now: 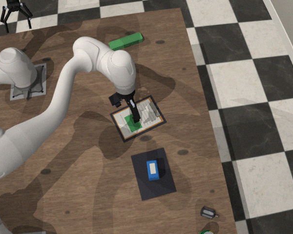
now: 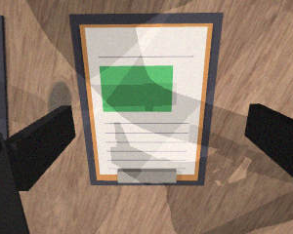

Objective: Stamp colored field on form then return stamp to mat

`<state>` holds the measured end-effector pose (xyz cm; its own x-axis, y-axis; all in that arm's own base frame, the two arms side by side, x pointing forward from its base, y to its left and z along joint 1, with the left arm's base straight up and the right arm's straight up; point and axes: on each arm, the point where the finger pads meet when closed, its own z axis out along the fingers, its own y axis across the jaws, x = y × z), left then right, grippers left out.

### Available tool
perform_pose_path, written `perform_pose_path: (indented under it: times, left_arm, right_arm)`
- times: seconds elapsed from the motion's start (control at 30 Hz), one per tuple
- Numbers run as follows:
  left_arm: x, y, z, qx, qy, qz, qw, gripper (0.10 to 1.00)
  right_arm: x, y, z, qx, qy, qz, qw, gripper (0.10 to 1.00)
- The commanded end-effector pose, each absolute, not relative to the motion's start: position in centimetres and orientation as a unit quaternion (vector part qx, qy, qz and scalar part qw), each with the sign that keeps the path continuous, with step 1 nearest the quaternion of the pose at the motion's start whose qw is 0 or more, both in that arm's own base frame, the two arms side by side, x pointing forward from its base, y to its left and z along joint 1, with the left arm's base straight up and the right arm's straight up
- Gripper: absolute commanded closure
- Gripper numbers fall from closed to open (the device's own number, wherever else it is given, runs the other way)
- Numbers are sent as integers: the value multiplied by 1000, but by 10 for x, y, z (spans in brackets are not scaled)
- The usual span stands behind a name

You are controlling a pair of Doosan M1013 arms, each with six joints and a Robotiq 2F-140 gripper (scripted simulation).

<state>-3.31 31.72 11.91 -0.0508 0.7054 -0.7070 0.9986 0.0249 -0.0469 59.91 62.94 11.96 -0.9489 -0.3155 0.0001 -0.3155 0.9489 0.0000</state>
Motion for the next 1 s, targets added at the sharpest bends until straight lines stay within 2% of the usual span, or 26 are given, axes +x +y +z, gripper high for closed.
perform_pose_path:
  times: [0.0,0.97]
  left_arm:
    - [-31,321,121,639,667,-279,262,98]
    - [-31,321,121,639,667,-279,262,98]
  right_arm:
    - [600,630,119,164,-987,0,-1,98]
    - [600,630,119,164,-987,0,-1,98]
